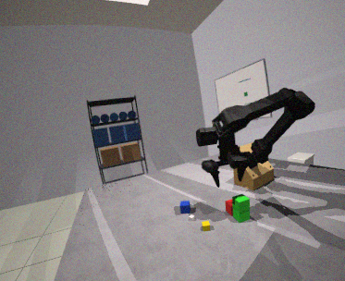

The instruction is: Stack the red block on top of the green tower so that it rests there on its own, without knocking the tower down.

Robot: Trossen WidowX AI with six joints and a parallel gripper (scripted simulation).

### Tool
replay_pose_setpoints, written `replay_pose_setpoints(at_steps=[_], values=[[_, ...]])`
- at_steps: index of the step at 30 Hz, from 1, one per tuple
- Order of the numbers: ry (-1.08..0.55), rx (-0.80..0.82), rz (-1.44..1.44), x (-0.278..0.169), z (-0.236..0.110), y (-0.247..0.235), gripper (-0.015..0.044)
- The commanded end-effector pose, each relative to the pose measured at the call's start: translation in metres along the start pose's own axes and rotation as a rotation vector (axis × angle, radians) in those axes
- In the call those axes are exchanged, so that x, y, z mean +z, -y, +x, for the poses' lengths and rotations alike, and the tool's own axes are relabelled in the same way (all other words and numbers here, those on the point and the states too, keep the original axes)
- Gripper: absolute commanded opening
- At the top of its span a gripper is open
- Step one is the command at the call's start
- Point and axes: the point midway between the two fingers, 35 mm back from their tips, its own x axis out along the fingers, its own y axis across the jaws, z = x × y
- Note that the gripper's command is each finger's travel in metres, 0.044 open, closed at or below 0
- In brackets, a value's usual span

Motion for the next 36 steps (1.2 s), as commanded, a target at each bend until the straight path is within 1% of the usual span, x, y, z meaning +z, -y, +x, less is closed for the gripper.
replay_pose_setpoints(at_steps=[1,5,7,16,36], values=[[0.004,0.010,0.007,-0.002,0.015,-0.002,0.0440],[0.006,0.010,0.007,-0.003,0.046,-0.003,0.0440],[0.008,0.011,0.007,-0.003,0.055,-0.005,0.0440],[0.008,0.011,0.007,-0.002,0.061,-0.006,0.0440],[0.007,0.011,0.006,-0.002,0.094,-0.006,0.0440]])
